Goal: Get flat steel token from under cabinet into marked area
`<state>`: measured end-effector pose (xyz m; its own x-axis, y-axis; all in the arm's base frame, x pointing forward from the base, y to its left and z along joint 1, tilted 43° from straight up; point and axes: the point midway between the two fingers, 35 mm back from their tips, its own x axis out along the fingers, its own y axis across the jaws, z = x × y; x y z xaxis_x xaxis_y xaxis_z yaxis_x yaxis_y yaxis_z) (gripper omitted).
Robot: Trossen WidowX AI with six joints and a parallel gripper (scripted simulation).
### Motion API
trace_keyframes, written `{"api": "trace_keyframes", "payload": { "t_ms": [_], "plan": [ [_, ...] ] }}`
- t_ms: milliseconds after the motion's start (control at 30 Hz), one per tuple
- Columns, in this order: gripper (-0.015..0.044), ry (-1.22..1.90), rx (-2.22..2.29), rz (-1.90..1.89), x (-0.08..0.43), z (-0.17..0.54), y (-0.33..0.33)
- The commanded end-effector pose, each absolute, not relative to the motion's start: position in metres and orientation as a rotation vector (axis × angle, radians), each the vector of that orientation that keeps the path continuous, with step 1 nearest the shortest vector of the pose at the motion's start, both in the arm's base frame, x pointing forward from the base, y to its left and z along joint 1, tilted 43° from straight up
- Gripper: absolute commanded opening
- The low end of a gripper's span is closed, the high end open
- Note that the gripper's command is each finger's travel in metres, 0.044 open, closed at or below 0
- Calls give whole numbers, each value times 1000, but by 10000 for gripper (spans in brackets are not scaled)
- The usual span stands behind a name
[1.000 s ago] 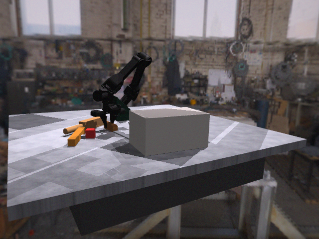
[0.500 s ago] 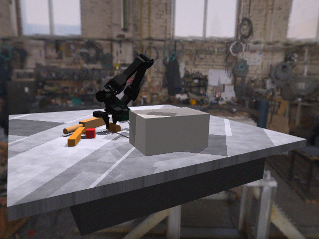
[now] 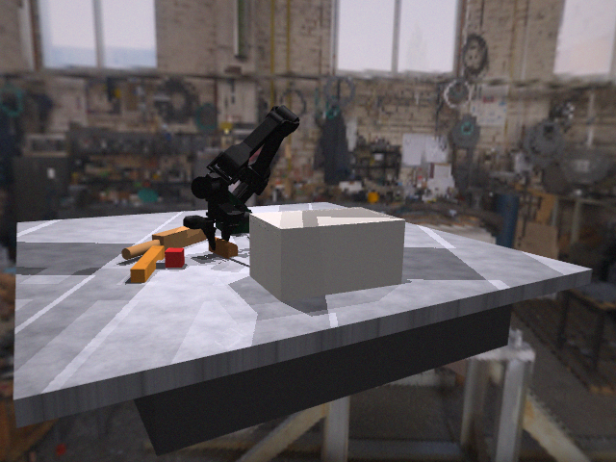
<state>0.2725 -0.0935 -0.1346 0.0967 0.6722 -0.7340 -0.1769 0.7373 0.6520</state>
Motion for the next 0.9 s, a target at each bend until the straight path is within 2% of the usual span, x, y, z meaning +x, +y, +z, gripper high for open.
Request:
{"api": "trace_keyframes", "payload": {
  "t_ms": [0,867],
  "plan": [
    [0,1334,453,661,282,-133,-93],
    [0,1332,452,663,318,-126,-91]
  ]
}}
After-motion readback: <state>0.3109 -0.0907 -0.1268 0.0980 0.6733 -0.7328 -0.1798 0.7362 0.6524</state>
